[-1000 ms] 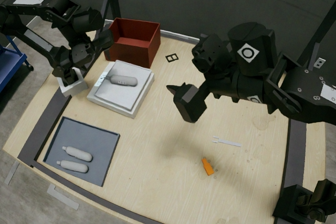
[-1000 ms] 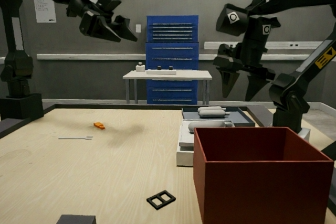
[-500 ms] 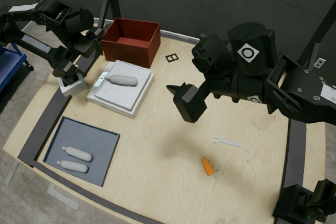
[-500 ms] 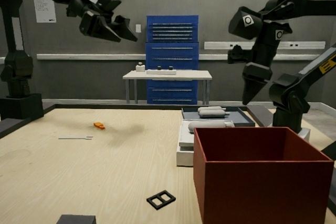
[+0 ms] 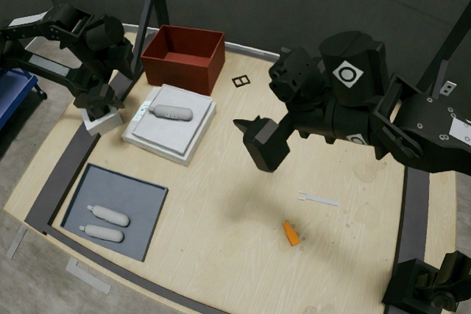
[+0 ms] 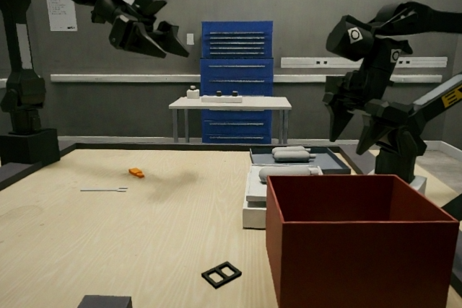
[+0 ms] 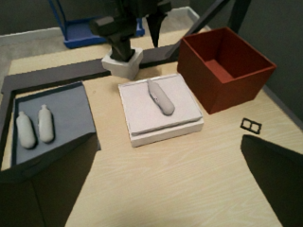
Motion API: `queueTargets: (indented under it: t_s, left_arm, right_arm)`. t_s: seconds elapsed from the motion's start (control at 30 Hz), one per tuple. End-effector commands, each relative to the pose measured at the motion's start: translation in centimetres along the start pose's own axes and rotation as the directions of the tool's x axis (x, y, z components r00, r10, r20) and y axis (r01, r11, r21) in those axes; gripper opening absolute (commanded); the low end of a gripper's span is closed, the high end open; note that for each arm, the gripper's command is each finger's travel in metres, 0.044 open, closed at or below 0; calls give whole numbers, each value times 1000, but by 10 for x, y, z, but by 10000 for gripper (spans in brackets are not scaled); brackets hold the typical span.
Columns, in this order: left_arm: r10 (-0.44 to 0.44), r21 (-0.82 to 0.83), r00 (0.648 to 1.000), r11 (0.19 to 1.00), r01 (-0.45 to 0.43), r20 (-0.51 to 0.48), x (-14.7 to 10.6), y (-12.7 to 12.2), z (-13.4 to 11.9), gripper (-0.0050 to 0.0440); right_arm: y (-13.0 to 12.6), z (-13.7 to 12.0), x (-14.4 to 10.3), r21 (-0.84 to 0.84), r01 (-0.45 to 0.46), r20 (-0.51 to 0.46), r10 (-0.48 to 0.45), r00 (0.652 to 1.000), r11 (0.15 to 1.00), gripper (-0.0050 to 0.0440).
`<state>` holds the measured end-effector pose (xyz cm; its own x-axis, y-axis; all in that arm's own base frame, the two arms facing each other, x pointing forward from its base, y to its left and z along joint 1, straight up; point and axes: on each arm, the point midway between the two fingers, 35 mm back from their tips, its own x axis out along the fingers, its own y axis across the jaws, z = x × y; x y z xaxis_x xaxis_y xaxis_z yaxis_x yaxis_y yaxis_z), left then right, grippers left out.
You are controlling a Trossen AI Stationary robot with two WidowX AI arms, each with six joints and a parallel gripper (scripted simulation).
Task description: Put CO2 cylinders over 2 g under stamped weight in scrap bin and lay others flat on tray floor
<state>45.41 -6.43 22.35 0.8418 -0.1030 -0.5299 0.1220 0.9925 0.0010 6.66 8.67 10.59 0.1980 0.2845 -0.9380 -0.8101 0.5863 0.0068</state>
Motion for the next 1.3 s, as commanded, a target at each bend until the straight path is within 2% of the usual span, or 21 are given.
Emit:
queueTargets:
  t_s: [0.0, 0.37, 0.43, 0.63, 0.73, 0.87, 1.1, 1.27]
  left_arm:
    - [0, -2, 1000, 1000, 0, 26, -5, 0, 9, 440]
    - [0, -2, 1000, 1000, 0, 26, -5, 0, 9, 440]
    - [0, -2, 1000, 1000, 0, 26, -5, 0, 9, 440]
    - [0, -2, 1000, 1000, 0, 26, -5, 0, 9, 440]
    - [0, -2, 1000, 1000, 0, 26, -5, 0, 9, 440]
    - [0, -2, 1000, 1000, 0, 26, -5, 0, 9, 440]
    - [0, -2, 1000, 1000, 0, 26, -5, 0, 9, 440]
    - [0, -2, 1000, 1000, 0, 26, -5, 0, 9, 440]
  right_arm:
    - [1, -3, 1, -68, -16, 5, 16, 1000, 998, 440]
    - [1, -3, 1, -68, -16, 5, 16, 1000, 998, 440]
    - [1, -5, 4, -68, -17, -8, 16, 1000, 998, 392]
    - [-2, 13, -2, -32, -9, -33, 7, 999, 999, 249]
    - [-3, 17, -2, -24, -8, -47, 7, 999, 1000, 249]
    - [-6, 37, 2, 20, 1, -118, 2, 993, 1000, 249]
    - [-12, 71, 22, 88, 28, -234, -7, 972, 996, 249]
    - [-15, 84, 36, 114, 45, -282, -11, 959, 992, 249]
